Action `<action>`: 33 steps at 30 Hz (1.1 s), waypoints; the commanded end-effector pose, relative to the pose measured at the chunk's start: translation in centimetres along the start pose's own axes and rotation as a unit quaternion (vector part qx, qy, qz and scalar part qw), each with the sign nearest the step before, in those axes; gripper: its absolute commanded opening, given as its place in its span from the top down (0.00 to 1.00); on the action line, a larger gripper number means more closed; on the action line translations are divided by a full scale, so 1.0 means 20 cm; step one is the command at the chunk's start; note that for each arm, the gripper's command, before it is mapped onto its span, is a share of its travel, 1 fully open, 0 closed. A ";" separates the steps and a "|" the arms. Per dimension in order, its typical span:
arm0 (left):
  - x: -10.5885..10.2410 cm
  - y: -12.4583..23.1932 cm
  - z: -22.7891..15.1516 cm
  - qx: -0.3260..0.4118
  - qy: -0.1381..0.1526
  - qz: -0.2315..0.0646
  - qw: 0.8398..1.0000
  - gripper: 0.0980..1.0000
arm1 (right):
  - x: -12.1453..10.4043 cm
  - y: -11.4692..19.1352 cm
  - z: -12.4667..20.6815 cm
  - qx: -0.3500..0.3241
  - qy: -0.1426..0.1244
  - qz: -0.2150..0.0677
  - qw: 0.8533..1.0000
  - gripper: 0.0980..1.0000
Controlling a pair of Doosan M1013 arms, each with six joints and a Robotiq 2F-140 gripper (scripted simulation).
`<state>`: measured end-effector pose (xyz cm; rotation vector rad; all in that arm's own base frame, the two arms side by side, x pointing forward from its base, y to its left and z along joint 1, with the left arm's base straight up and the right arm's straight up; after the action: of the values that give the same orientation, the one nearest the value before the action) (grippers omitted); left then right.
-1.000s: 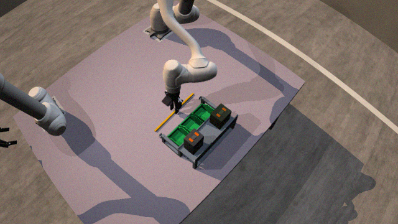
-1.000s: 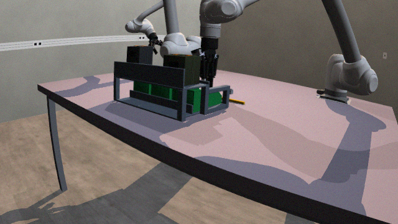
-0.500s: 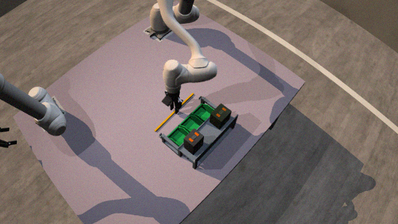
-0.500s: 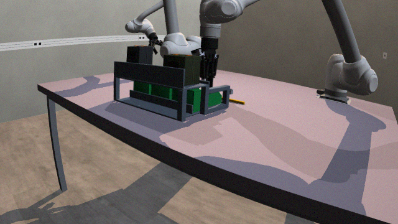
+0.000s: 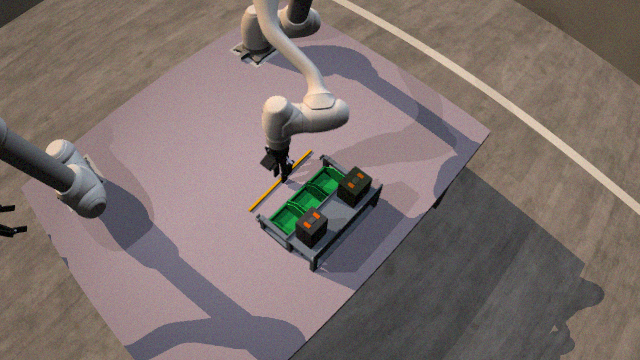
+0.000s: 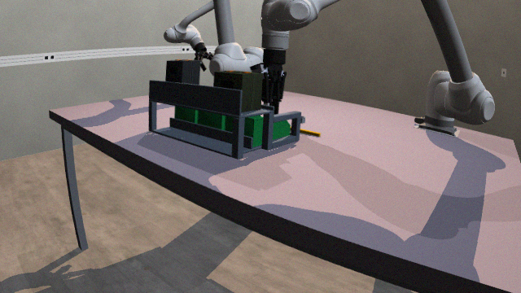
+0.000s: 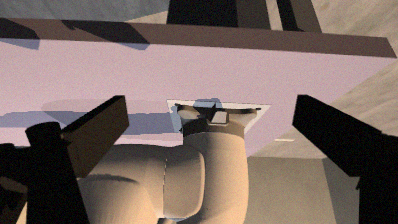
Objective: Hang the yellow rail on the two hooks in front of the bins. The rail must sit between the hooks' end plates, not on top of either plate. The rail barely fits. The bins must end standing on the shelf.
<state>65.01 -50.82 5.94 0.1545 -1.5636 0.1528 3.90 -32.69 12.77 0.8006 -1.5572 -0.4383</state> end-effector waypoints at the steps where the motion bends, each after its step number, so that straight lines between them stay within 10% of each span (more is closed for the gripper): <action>1: 0.01 0.00 0.00 0.000 -0.001 0.001 1.000 0.77 | 0.00 0.00 0.00 0.000 0.000 0.000 1.000 0.00; 33: -0.03 0.00 0.00 0.000 -0.001 0.001 1.000 0.77 | 0.00 0.00 0.00 0.000 0.000 0.000 1.000 0.00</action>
<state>65.01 -50.82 5.23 0.1546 -1.5636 0.1529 3.90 -32.69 12.77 0.8006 -1.5572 -0.4383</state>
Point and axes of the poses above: on each arm, the point where the finger pads meet when closed, its own x axis back along the fingers, its own z axis across the jaws, y = z × x, the point moved 1 cm from there along x, back along the fingers, and after that the axes turned 10 degrees about x, right-handed, at the moved point
